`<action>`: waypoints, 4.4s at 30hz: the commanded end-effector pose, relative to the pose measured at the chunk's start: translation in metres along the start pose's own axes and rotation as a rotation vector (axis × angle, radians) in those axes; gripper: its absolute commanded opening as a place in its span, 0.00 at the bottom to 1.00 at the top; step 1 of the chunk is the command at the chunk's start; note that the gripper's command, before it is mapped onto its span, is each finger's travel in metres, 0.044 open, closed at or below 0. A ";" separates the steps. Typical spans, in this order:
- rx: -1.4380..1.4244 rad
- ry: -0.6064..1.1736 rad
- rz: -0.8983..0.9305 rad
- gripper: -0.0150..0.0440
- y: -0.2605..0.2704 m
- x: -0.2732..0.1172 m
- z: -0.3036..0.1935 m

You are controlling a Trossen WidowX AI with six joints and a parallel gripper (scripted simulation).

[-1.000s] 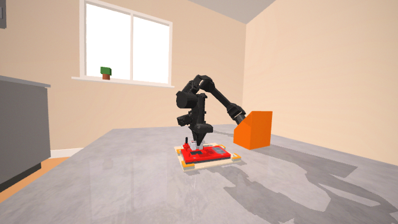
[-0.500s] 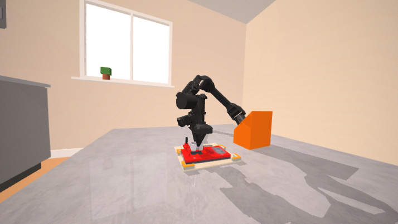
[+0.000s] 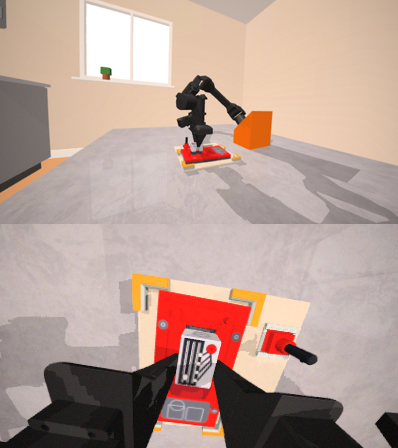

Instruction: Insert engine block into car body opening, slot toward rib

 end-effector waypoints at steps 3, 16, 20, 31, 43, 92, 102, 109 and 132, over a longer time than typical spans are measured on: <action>-0.006 -0.001 -0.002 0.52 0.000 0.001 0.000; -0.006 -0.001 -0.002 0.52 0.000 0.004 0.000; -0.006 -0.001 -0.002 0.52 0.000 0.005 0.000; -0.006 -0.001 -0.003 0.52 0.000 0.007 0.000; -0.006 -0.001 -0.003 0.52 0.000 0.009 0.000; 0.001 0.000 0.001 0.79 0.000 0.017 0.000; 0.001 0.000 0.001 1.00 0.000 0.017 0.000; -0.006 -0.001 -0.002 1.00 -0.002 0.002 0.001; -0.006 -0.001 -0.002 0.25 -0.002 0.002 0.001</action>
Point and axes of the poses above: the point midway between the two fingers, 35 mm back from their tips, its own x axis out along the fingers, its own y axis across the jaws, z = x × y, the point moved 6 cm from there along -x, back along the fingers, and after that the axes turned 13 degrees about -x, right-handed, at the moved point
